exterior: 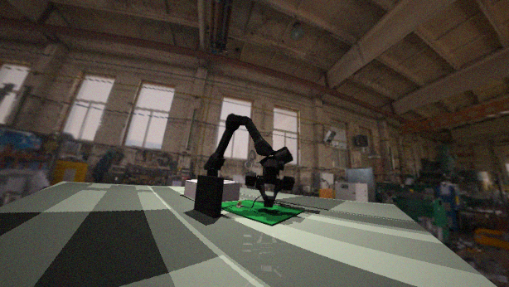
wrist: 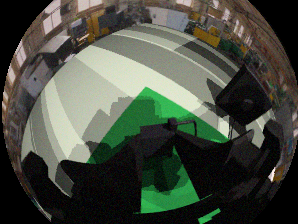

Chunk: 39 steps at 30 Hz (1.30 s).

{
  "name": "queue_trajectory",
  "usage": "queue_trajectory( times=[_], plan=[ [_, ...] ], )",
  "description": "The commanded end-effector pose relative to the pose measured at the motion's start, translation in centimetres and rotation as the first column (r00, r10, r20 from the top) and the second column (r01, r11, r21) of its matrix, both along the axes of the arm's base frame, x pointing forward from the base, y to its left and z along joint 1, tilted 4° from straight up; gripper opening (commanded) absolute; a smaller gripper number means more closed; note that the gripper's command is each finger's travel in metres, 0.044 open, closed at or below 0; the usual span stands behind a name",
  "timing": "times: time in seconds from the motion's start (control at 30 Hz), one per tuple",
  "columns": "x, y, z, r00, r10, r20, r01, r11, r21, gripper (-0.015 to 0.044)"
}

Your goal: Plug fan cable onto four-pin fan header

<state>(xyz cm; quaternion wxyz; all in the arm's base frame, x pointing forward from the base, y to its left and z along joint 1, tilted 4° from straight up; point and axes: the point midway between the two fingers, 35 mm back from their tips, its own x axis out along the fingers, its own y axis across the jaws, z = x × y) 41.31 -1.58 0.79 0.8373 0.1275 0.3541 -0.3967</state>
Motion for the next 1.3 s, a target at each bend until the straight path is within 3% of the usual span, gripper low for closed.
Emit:
queue_trajectory(
  times=[0.0, 1.27],
  plan=[
    [-0.4, 0.0, -0.5, 1.0, 0.003, 0.009, -0.003, 0.999, -0.044, 0.0],
    [-1.9, 1.2, -0.1, 0.975, 0.016, 0.221, 0.049, 0.957, -0.286, 0.0]
  ],
)
